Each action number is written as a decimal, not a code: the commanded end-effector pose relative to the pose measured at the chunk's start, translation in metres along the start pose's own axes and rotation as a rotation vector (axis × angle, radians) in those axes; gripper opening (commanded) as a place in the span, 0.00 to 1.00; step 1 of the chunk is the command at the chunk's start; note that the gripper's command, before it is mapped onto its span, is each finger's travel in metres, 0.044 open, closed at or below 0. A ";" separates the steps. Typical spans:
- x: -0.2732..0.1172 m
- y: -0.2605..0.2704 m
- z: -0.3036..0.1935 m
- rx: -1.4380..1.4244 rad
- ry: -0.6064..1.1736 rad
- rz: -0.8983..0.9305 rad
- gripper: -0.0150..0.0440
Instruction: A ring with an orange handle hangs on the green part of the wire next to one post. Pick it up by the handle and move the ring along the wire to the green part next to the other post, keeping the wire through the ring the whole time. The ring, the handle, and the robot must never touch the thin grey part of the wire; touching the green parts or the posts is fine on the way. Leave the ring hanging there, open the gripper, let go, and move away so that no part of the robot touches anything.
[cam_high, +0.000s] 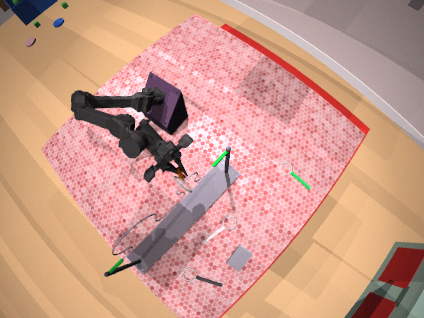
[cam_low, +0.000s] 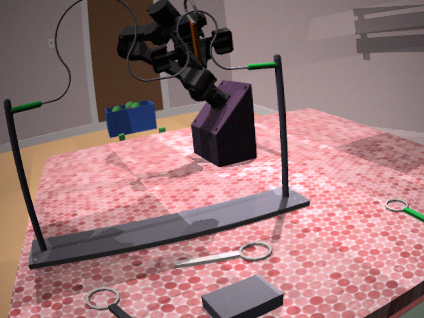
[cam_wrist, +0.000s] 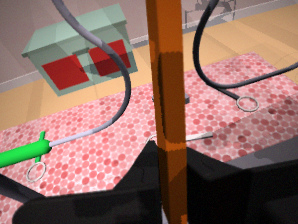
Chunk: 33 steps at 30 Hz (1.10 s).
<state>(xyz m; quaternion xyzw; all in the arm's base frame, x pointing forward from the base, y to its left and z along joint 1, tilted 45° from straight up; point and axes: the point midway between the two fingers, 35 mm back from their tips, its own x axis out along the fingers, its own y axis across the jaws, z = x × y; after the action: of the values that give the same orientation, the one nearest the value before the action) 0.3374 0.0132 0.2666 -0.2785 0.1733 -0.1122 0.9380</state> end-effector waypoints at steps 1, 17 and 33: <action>0.000 -0.007 -0.002 -0.091 -0.007 -0.051 0.00; 0.000 -0.034 0.005 -0.438 -0.052 -0.243 0.00; -0.005 -0.054 0.018 -0.744 -0.092 -0.412 0.00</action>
<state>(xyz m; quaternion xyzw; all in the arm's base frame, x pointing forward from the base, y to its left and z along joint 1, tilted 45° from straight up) 0.3335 -0.0207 0.3124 -0.6093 0.1040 -0.2126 0.7568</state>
